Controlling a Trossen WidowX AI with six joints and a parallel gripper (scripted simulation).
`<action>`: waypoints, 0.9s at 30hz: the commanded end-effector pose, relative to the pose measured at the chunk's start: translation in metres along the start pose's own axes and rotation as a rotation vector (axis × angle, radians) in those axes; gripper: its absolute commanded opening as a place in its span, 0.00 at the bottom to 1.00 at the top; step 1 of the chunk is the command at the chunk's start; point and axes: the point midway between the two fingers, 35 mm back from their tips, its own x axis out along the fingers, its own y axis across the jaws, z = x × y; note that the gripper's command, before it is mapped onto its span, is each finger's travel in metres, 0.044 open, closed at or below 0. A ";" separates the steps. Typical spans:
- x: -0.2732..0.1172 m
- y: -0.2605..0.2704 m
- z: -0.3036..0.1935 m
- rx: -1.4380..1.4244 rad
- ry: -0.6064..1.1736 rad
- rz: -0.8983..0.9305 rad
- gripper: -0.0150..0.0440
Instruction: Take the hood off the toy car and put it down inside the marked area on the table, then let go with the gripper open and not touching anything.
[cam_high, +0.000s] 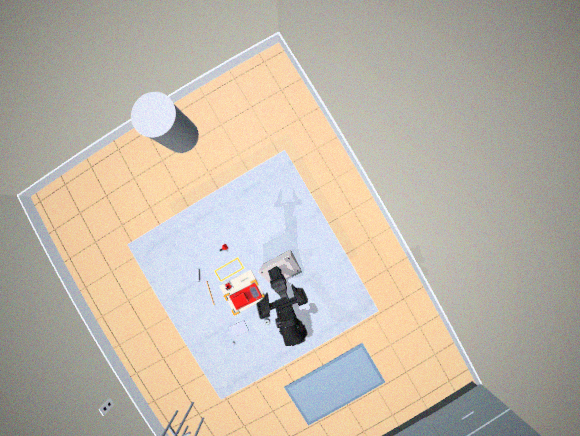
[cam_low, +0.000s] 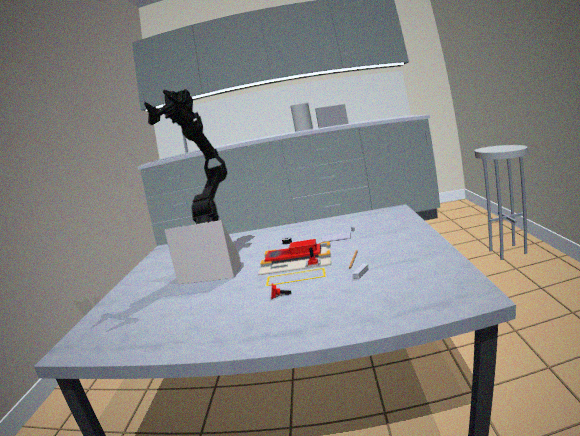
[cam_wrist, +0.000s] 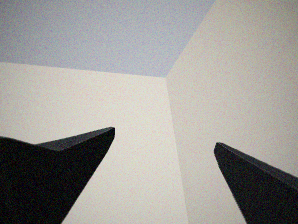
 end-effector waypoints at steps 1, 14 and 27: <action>0.001 0.047 -0.022 -0.035 0.081 0.144 1.00; -0.049 0.203 -0.114 -0.217 0.390 0.663 1.00; -0.188 0.305 -0.223 -0.499 0.734 1.194 1.00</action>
